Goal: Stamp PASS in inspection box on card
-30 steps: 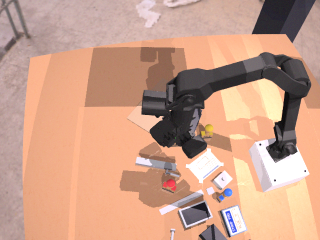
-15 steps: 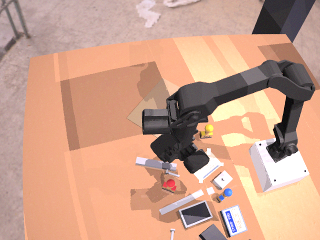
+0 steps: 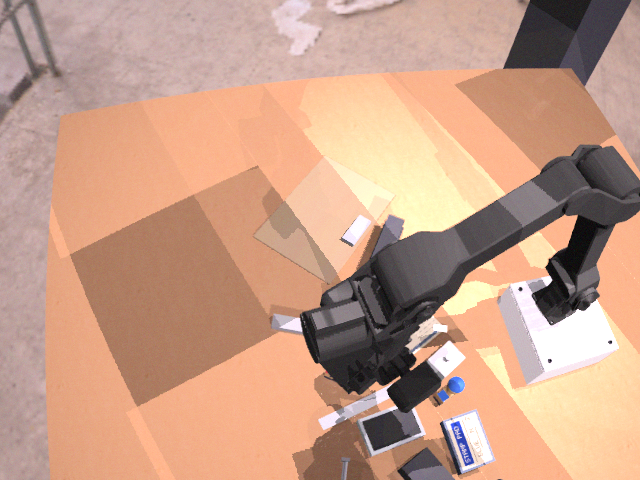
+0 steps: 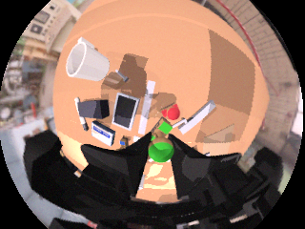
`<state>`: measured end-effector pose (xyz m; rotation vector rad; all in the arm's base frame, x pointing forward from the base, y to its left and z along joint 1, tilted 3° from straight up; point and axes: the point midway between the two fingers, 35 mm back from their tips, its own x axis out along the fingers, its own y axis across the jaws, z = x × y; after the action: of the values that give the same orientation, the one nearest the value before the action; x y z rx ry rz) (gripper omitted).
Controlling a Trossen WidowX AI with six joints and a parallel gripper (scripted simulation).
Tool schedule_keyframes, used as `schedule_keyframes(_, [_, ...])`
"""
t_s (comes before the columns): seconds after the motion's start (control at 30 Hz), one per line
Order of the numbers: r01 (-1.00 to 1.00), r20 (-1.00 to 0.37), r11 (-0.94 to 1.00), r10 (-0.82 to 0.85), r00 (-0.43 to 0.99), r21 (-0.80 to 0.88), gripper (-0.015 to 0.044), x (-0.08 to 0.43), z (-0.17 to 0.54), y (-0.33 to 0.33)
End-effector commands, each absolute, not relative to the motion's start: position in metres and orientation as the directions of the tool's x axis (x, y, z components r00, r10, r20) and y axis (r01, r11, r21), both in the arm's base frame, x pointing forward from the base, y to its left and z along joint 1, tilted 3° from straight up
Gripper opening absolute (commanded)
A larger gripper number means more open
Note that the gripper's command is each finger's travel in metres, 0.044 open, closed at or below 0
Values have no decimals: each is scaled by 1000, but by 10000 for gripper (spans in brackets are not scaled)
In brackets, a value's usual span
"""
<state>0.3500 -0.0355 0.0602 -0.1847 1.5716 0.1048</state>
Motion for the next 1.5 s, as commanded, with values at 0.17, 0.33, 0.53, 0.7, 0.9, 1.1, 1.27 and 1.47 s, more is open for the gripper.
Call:
schedule_keyframes(0.17, [-181, -999, 983, -43, -4, -42, 0, 347, 58, 22])
schedule_keyframes(0.33, [-181, -999, 983, -41, -5, -40, 0, 343, 57, 52])
schedule_keyframes(0.53, [-181, -999, 983, -41, -6, -39, 0, 342, 57, 55])
schedule_keyframes(0.7, [-182, -999, 983, -41, -5, -39, 0, 342, 54, 55])
schedule_keyframes(0.9, [-182, -999, 982, -41, -5, -40, 0, 342, 50, 55])
schedule_keyframes(1.1, [-183, -999, 982, -41, -5, -40, 0, 342, 46, 55])
schedule_keyframes(1.27, [-183, -999, 982, -42, -5, -40, 0, 342, 42, 55])
schedule_keyframes(1.47, [-183, -999, 982, -42, -5, -40, 0, 343, 38, 55])
